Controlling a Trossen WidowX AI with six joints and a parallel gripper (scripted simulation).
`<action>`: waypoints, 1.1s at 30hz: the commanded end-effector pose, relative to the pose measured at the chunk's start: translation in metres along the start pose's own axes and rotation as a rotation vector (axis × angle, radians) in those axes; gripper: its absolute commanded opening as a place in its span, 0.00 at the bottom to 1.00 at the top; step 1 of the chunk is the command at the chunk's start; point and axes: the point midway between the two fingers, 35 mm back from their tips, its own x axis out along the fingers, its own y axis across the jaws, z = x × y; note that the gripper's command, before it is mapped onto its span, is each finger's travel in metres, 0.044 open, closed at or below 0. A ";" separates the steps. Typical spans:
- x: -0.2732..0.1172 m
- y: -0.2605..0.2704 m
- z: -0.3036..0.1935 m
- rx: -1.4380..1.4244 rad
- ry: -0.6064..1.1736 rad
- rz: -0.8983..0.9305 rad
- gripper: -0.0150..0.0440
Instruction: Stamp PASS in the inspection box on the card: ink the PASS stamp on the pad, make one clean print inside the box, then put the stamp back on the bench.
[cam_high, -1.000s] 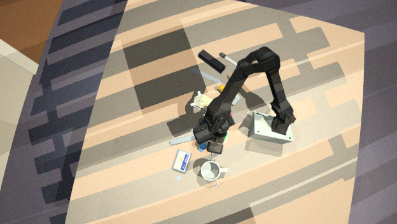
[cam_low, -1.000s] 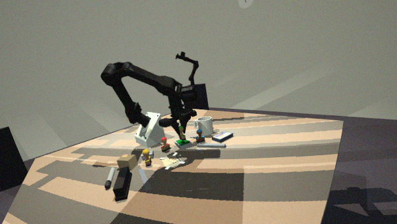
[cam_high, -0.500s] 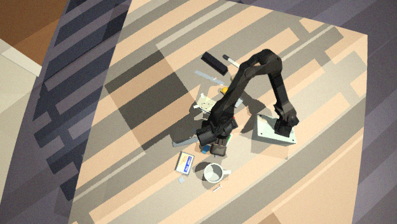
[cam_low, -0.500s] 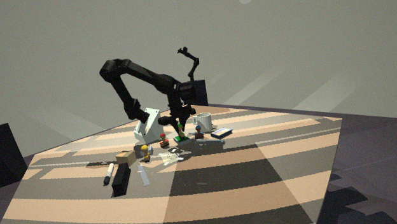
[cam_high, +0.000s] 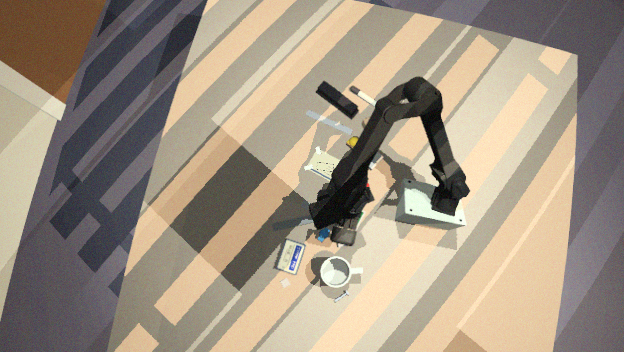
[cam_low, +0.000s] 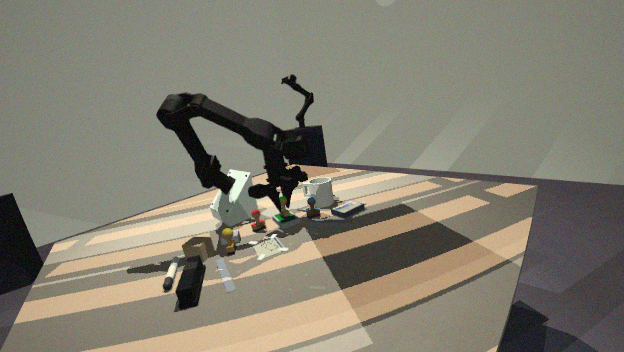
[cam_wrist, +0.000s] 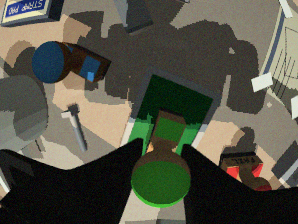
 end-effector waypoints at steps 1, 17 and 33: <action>0.001 -0.001 0.000 -0.002 -0.002 -0.005 0.25; 0.004 -0.001 0.000 -0.002 -0.002 -0.005 0.25; 0.004 -0.001 0.000 -0.002 -0.002 -0.005 0.25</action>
